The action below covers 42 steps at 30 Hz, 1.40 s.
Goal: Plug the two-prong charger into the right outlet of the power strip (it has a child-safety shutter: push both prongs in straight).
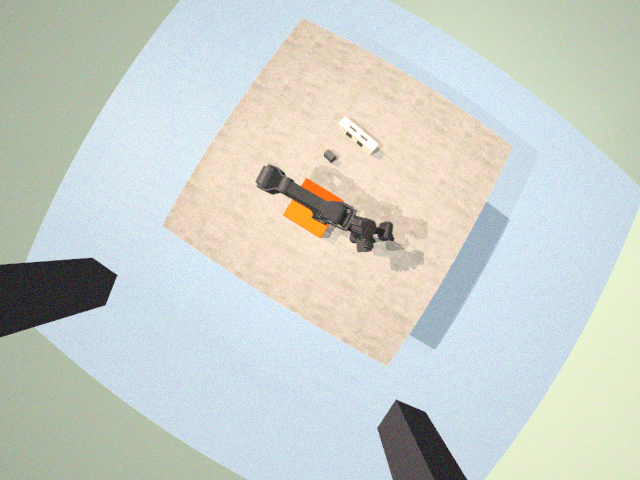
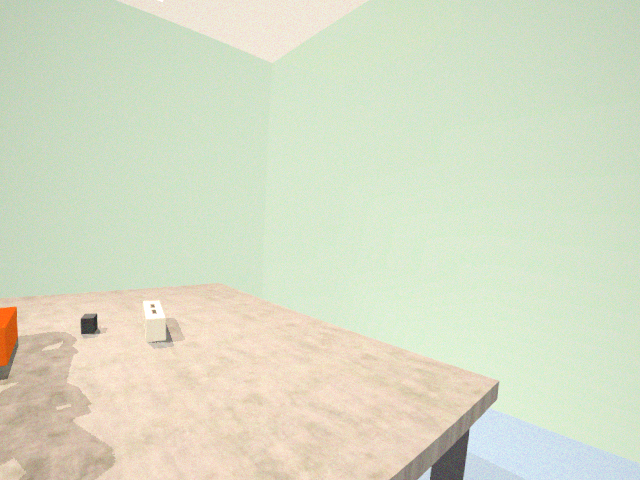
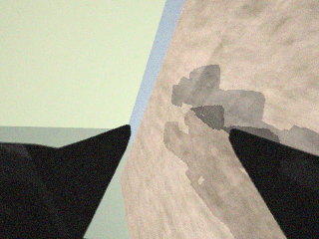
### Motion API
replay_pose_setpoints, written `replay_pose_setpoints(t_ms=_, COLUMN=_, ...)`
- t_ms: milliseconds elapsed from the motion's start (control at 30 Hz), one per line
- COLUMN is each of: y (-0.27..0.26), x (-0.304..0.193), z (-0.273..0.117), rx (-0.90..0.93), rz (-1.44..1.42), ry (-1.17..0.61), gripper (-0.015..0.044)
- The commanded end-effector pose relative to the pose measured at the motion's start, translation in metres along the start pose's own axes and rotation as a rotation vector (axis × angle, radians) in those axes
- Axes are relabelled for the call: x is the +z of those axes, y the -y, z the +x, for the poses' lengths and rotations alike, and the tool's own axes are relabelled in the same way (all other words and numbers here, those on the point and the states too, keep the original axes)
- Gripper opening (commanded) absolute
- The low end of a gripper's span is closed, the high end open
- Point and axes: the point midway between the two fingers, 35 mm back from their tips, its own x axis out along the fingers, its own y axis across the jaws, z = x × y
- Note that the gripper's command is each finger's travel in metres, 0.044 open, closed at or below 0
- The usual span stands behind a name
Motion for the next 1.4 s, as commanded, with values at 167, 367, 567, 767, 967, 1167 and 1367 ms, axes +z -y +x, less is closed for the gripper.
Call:
replay_pose_setpoints(t_ms=167, y=-0.008, x=-0.025, z=0.002, rx=-0.02, rz=-0.164, ry=-0.113, gripper=0.044)
replay_pose_setpoints(t_ms=367, y=-0.012, x=-0.042, z=0.003, rx=-0.029, rz=-0.286, ry=-0.183, gripper=0.044)
replay_pose_setpoints(t_ms=567, y=-0.015, x=-0.059, z=0.002, rx=-0.033, rz=-0.413, ry=-0.254, gripper=0.044)
replay_pose_setpoints(t_ms=767, y=-0.018, x=-0.077, z=0.001, rx=-0.031, rz=-0.54, ry=-0.324, gripper=0.044)
replay_pose_setpoints(t_ms=967, y=-0.019, x=-0.095, z=-0.002, rx=-0.024, rz=-0.668, ry=-0.393, gripper=0.044)
replay_pose_setpoints(t_ms=1167, y=-0.02, x=-0.112, z=-0.005, rx=-0.012, rz=-0.793, ry=-0.461, gripper=0.044)
replay_pose_setpoints(t_ms=1367, y=-0.021, x=-0.13, z=-0.01, rx=0.004, rz=-0.92, ry=-0.528, gripper=0.044)
